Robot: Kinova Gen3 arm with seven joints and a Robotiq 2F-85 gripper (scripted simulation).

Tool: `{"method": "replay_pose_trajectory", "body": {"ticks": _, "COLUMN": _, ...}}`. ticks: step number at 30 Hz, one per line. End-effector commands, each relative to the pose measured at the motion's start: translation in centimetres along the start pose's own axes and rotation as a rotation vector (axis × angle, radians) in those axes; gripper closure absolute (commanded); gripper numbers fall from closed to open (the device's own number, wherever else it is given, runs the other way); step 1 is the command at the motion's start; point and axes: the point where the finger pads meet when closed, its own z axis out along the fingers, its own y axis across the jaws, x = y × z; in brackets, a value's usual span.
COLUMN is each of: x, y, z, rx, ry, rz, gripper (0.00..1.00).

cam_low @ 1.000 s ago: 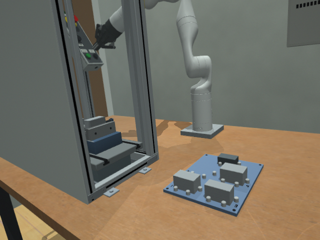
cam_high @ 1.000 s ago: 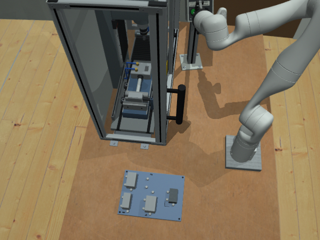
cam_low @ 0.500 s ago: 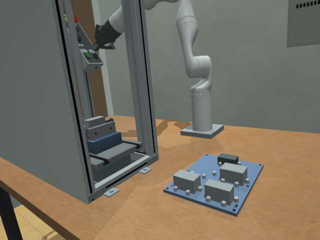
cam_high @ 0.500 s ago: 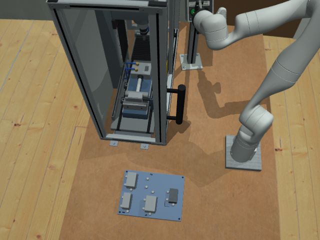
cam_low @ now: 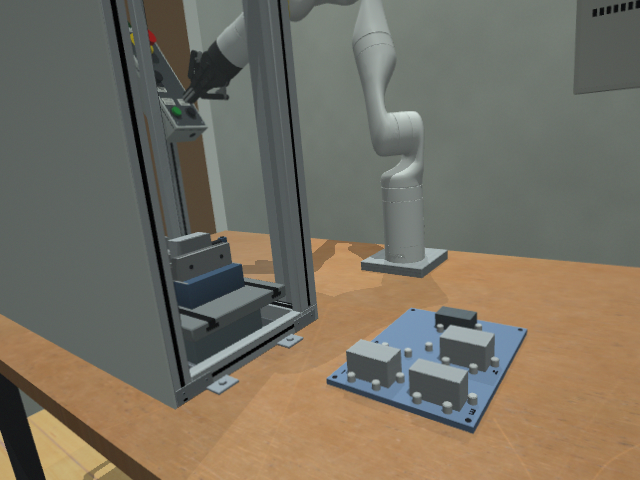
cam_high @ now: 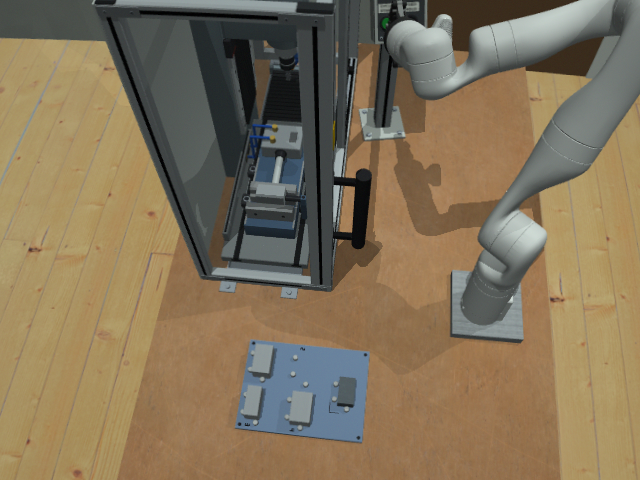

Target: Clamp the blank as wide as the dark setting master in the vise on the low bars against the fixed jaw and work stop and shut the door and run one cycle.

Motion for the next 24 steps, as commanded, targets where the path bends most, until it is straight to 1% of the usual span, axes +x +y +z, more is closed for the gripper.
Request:
{"method": "replay_pose_trajectory", "body": {"ticks": 1, "x": -0.02, "y": -0.05, "z": -0.02, "rx": 0.001, "ry": 0.000, "rz": 0.000, "gripper": 0.90}}
{"method": "replay_pose_trajectory", "body": {"ticks": 24, "x": -0.02, "y": -0.05, "z": 0.70, "rx": 0.001, "ry": 0.000, "rz": 0.000, "gripper": 0.90}}
